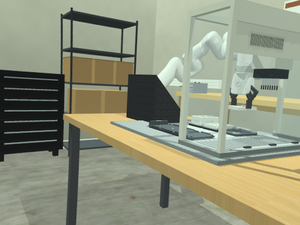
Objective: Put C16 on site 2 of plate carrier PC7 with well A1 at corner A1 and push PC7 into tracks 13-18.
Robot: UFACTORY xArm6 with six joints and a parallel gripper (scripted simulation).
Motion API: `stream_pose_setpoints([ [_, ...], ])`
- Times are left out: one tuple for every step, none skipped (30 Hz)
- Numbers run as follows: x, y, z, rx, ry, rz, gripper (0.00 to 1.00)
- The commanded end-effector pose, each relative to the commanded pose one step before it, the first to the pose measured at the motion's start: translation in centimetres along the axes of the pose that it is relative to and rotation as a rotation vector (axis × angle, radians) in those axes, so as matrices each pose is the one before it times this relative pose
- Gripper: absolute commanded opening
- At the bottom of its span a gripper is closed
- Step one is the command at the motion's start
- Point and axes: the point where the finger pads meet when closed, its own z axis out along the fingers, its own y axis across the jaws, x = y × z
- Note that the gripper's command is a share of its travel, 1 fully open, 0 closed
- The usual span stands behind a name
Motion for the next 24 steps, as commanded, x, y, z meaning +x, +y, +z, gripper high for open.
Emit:
stream_pose_setpoints([
  [0.028,0.107,-0.593,-0.00378,-0.00037,-0.00106,0.0],
  [0.0,0.001,-0.002,0.00001,0.00001,-0.00001,0.0],
  [0.0,0.001,-0.002,0.00001,0.00001,0.0,0.0],
  [0.0,0.001,-0.001,0.0,0.0,0.0,0.0],
  [0.0,0.0,-0.001,0.0,0.0,0.0,0.0],
  [0.0,0.0,-0.001,0.0,0.0,0.0,0.0],
  [0.0,0.0,0.0,0.0,0.0,0.0,0.0],
  [0.0,0.0,0.0,0.0,0.0,0.0,0.0],
  [0.0,0.0,0.0,0.0,0.0,0.0,0.0],
  [-0.48,-0.163,0.005,0.0,0.00003,0.03328,0.0],
  [-0.474,-0.142,-0.001,0.00001,-0.00008,0.03339,0.0],
  [-0.484,-0.129,0.002,0.0,-0.00002,0.03333,0.0],
  [-0.488,-0.113,0.002,0.0,-0.00002,0.03333,0.0],
  [0.0,0.0,0.0,0.0,0.0,0.0,0.0],
  [0.0,0.0,0.0,0.0,0.0,0.0,0.0],
  [-0.491,-0.095,0.002,0.00001,-0.00002,0.03334,0.0],
  [-0.495,-0.08,0.002,0.0,-0.00002,0.03333,0.0],
  [-0.497,-0.063,0.002,0.0,-0.00002,0.03333,0.0],
  [-0.499,-0.047,0.002,0.0,-0.00002,0.03333,0.0],
  [-0.5,-0.03,0.002,0.0,-0.00002,0.03333,0.0],
  [-0.501,-0.014,0.002,0.0,-0.00002,0.03333,0.0],
  [-0.501,0.003,0.002,0.0,-0.00002,0.03333,0.0],
  [-0.5,0.02,0.002,-0.00001,-0.00002,0.03333,0.0],
  [-0.499,0.037,0.002,-0.00001,-0.00002,0.03333,0.0],
])
